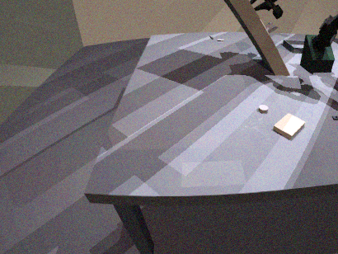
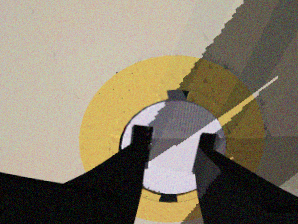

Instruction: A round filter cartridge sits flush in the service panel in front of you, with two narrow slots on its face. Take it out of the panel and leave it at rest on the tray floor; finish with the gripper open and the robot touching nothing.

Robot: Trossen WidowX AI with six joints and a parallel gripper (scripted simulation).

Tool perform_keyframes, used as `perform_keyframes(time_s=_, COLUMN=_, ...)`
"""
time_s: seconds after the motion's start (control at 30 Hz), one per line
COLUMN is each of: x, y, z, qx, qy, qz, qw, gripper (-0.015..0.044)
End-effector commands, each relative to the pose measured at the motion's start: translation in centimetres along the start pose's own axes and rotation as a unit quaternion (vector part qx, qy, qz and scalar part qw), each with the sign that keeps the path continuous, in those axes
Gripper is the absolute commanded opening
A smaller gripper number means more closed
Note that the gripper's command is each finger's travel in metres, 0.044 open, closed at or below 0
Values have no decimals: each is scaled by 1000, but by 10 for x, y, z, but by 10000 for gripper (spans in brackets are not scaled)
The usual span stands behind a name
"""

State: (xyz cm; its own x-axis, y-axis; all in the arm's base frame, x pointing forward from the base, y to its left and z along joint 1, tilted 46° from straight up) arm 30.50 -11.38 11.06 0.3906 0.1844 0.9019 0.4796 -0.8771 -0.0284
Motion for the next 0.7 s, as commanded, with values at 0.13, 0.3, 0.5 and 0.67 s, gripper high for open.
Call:
perform_keyframes(time_s=0.13, x=-2, y=1, z=6, qx=-1, qy=-3, qz=7, qw=1000, gripper=109)
perform_keyframes(time_s=0.3, x=-2, y=1, z=8, qx=-1, qy=-3, qz=7, qw=1000, gripper=109)
perform_keyframes(time_s=0.5, x=-2, y=1, z=10, qx=-1, qy=-3, qz=7, qw=1000, gripper=109)
perform_keyframes(time_s=0.67, x=-2, y=1, z=12, qx=-1, qy=-3, qz=7, qw=1000, gripper=109)
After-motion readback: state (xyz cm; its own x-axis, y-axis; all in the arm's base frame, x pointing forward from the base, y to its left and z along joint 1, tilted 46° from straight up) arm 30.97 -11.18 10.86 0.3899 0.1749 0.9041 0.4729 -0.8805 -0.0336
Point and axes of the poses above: the point midway between the two fingers, 35 mm back from their tips, its own z axis out along the fingers, its own y axis across the jaws, x = y × z, the point moved 3 cm from there along -z, back along the fingers, and after that the axes turned 9 degrees about z, right-handed, at the moved point
